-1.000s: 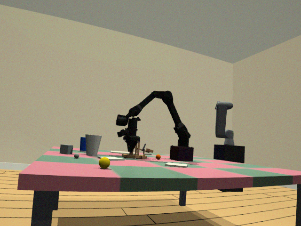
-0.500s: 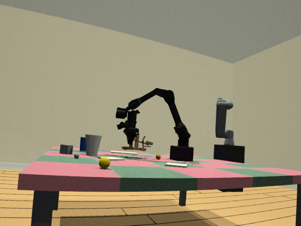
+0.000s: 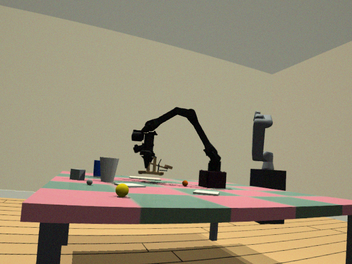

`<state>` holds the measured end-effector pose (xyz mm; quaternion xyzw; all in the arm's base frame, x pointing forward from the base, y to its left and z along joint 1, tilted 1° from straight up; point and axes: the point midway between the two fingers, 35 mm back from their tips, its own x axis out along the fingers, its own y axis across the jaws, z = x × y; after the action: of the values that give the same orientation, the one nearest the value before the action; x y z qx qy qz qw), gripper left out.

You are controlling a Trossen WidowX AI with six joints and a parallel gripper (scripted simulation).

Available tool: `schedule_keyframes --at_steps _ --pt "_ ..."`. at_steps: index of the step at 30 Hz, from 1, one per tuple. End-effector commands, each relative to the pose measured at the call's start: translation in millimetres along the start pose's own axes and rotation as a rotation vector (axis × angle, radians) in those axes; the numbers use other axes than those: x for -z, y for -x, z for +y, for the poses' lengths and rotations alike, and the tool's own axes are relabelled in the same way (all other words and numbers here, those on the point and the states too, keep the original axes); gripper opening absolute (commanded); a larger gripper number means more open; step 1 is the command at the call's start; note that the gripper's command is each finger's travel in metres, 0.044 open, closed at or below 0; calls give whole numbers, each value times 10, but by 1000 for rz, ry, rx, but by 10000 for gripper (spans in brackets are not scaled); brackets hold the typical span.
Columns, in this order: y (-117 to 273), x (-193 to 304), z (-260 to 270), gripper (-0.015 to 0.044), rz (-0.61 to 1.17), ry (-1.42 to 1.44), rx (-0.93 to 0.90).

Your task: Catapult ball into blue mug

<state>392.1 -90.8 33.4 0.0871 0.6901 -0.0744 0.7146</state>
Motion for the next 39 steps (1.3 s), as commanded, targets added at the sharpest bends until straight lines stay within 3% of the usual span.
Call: schedule_keyframes --at_steps 1,30,36,39 --pt "-28 -23 19 0 -1 5 -3" --pt "-503 -25 9 0 -1 5 -3" --pt "-441 -30 7 0 -3 4 -1" --pt "-441 -30 7 79 -3 4 -1"
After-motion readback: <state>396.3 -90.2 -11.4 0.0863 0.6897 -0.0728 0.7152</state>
